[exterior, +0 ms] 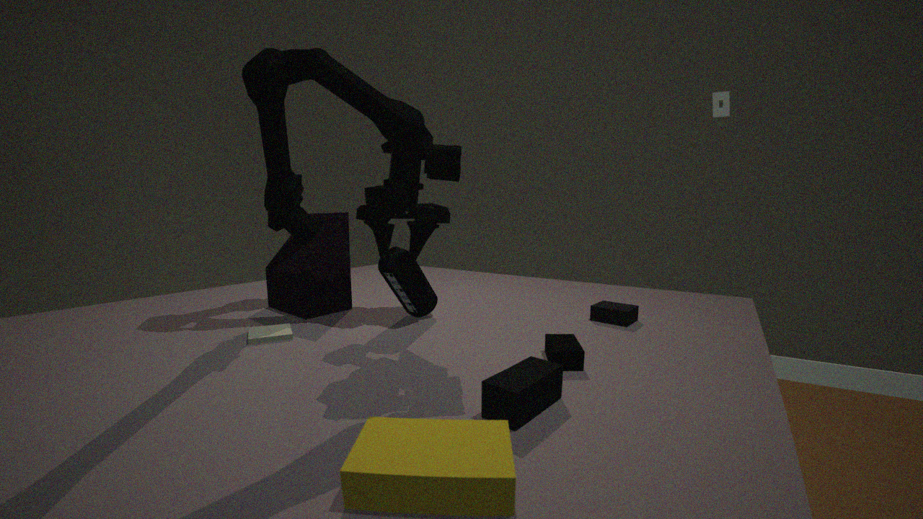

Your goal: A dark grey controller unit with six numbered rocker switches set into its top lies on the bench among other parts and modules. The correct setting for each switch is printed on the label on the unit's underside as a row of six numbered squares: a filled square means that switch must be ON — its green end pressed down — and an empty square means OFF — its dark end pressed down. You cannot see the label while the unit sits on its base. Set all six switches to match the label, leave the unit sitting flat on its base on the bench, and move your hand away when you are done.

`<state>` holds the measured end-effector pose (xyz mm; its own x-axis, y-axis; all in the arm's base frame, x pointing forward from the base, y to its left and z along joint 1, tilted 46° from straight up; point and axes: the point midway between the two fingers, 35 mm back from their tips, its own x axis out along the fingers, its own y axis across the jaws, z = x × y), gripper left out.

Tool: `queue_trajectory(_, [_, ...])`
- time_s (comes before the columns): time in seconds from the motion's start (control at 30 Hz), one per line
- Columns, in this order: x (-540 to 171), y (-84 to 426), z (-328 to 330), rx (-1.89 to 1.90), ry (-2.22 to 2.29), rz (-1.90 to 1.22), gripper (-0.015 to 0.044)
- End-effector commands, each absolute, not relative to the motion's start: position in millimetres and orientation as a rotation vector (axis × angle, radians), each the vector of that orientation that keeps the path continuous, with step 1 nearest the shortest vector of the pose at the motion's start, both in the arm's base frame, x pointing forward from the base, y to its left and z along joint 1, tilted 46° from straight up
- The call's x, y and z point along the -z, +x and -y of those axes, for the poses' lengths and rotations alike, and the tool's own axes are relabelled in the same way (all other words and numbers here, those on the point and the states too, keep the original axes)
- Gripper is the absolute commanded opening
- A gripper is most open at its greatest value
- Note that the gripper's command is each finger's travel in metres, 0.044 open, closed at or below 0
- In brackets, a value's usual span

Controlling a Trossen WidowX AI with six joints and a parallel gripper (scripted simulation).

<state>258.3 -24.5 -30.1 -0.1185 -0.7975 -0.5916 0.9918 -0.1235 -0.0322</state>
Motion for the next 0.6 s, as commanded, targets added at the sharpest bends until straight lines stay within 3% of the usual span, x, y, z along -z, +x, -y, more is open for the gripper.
queue_trajectory(0.0, [32.3, 259.6, 19.1, 1.638, 0.519, -0.492, 0.0336])
queue_trajectory(0.57, [39.5, 260.5, 6.3, 1.643, 0.494, -0.468, 0.0336])
